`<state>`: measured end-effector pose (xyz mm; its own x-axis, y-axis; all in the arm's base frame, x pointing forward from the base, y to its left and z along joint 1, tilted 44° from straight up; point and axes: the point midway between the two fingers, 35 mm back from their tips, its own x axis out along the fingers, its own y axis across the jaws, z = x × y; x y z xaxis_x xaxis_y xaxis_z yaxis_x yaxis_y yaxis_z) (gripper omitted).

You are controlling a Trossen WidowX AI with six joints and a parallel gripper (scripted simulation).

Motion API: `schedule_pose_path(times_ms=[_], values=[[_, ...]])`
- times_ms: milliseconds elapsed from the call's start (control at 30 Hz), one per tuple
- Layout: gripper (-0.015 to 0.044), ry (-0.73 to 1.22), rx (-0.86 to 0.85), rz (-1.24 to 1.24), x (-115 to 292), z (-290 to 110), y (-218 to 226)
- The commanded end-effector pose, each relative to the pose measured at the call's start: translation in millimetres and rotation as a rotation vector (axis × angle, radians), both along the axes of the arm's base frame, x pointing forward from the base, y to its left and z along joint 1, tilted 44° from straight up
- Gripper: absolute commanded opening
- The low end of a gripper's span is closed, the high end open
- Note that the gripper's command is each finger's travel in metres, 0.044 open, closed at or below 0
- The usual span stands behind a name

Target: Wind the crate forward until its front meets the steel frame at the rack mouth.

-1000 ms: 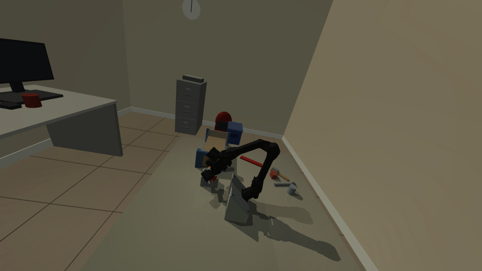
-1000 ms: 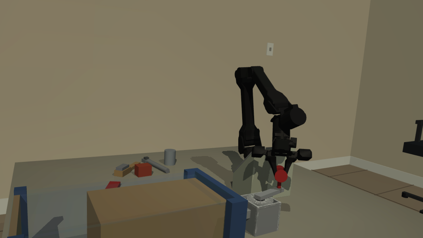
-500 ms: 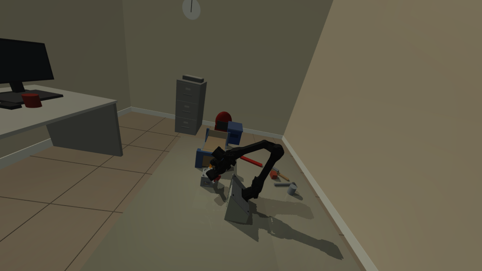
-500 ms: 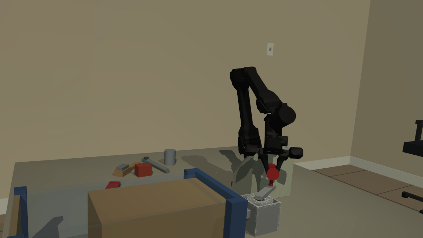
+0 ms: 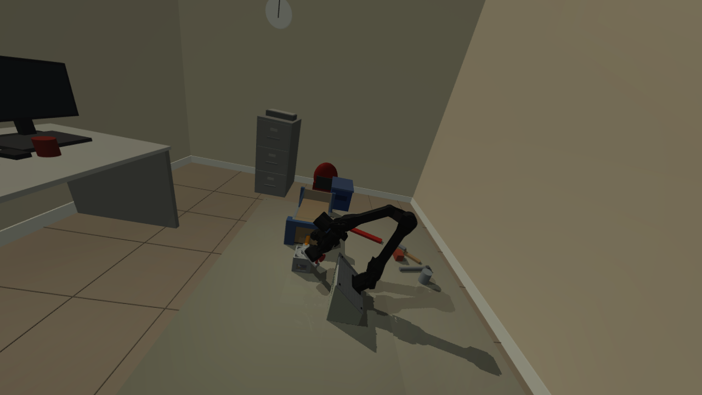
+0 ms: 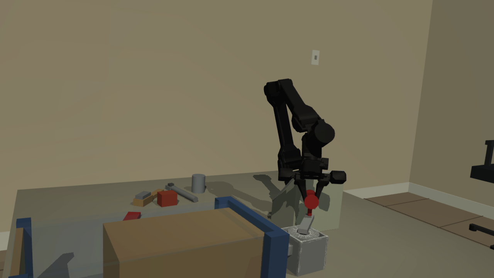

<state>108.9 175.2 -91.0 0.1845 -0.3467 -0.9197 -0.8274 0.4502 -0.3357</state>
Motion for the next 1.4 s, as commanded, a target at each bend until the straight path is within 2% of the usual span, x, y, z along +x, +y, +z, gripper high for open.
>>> schedule_pose_path(times_ms=[0, 233, 300, 867, 1033, 1267, 1367], values=[[0.0, -0.029, -0.031, -0.002, 12, 6, -13], [0.0, -0.03, -0.031, -0.002, 21, 10, -18], [0.0, -0.008, -0.007, -0.008, 13, 7, -9], [0.044, -0.008, -0.007, -0.009, 14, 7, -9], [0.044, -0.008, -0.007, -0.009, 14, 11, -4], [0.044, -0.006, -0.004, -0.01, 15, 54, 34], [0.044, -0.006, -0.004, -0.01, 15, 55, 35]])
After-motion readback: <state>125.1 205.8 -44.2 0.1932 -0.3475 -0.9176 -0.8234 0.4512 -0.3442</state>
